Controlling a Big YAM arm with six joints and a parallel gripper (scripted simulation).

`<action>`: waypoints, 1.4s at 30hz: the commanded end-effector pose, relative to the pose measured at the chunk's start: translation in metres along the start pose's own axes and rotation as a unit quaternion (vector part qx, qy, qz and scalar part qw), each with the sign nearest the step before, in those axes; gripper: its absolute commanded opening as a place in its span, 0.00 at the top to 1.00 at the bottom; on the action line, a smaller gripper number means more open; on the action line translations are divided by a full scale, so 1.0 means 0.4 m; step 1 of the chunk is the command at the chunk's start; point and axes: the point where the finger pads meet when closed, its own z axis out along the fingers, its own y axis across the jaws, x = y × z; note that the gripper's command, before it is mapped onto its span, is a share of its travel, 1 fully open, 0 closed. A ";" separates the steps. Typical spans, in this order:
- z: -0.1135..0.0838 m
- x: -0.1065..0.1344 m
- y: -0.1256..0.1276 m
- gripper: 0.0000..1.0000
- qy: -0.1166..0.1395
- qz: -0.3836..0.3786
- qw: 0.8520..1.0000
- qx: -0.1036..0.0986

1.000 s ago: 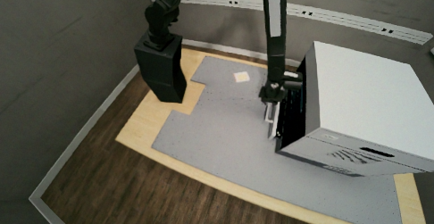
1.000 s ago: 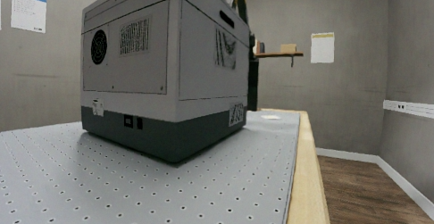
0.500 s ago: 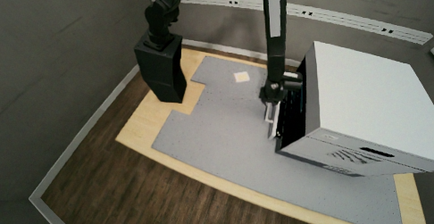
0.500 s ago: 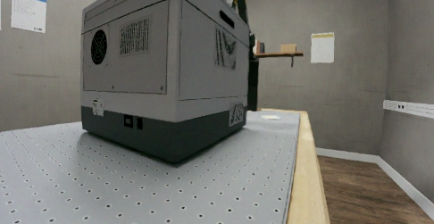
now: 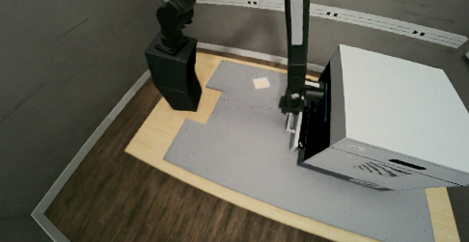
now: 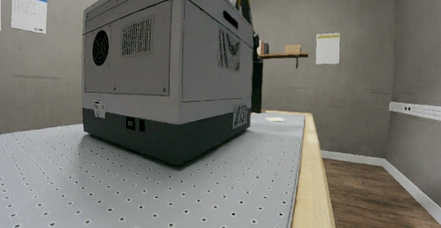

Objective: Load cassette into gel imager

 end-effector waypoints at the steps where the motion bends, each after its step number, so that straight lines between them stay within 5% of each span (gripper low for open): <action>1: 0.020 -0.013 -0.040 0.69 -0.003 -0.002 1.000 0.016; 42: 0.142 -0.018 -0.035 0.69 -0.003 -0.002 1.000 0.014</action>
